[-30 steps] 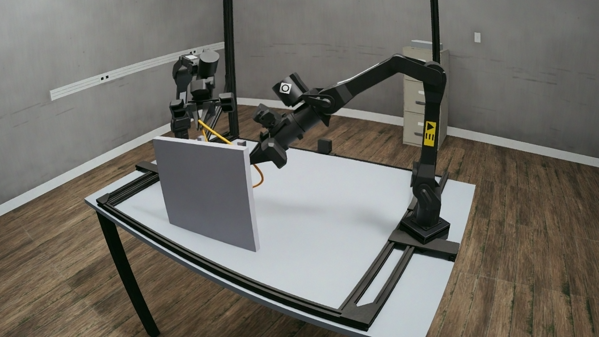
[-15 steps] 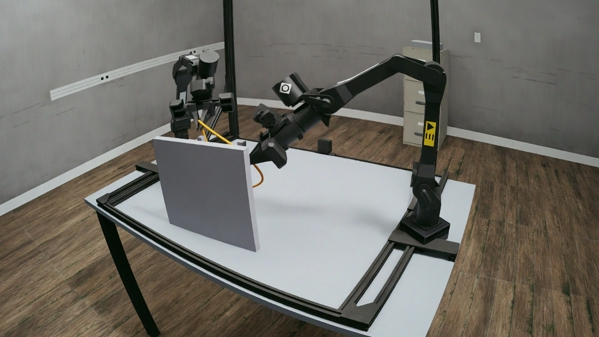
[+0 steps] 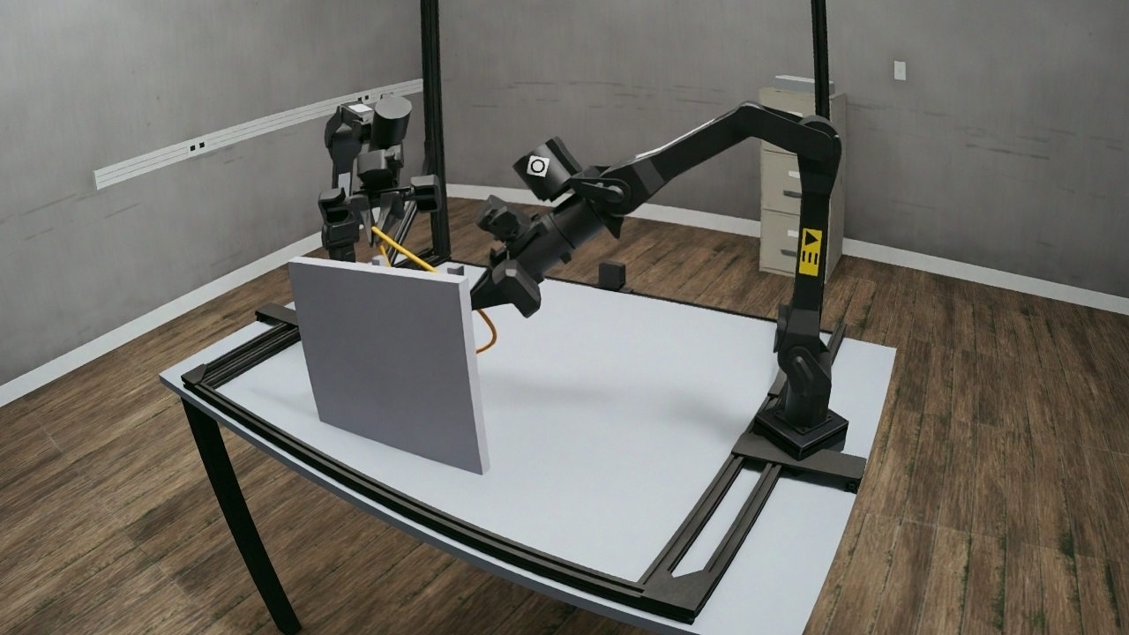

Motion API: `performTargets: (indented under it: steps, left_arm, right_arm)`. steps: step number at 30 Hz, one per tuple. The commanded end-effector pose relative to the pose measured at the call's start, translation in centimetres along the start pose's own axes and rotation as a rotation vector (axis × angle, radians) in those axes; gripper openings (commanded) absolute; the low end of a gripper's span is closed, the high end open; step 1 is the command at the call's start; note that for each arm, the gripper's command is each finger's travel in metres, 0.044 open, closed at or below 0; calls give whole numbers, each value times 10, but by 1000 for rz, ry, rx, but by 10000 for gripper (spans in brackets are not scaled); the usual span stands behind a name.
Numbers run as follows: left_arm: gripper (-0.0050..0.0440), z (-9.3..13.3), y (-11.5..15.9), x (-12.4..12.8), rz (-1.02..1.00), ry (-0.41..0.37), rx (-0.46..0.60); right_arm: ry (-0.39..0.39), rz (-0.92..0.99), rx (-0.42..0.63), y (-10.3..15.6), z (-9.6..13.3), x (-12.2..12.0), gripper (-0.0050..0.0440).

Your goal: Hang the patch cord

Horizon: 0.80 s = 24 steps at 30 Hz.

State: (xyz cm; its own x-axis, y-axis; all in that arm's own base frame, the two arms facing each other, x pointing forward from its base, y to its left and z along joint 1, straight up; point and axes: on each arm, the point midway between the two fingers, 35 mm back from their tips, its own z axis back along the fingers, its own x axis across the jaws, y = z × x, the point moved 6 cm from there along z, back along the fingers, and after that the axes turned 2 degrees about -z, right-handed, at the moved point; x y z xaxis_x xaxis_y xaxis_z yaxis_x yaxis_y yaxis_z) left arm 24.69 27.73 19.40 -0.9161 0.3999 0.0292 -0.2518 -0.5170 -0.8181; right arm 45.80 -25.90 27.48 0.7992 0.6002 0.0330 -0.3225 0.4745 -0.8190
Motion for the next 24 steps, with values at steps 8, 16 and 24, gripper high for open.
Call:
performTargets:
  steps: [8,16,24]
  left_arm:
    - [40,5,-8,0,9,6,-25]
    - [40,5,-8,0,9,6,-25]
    - [40,5,-8,0,9,6,-25]
  right_arm:
    - [-9,-15,-38,-12,15,-7,25]
    - [-10,-19,-39,-11,14,-10,25]
    - [-10,-22,-41,-10,13,-13,25]
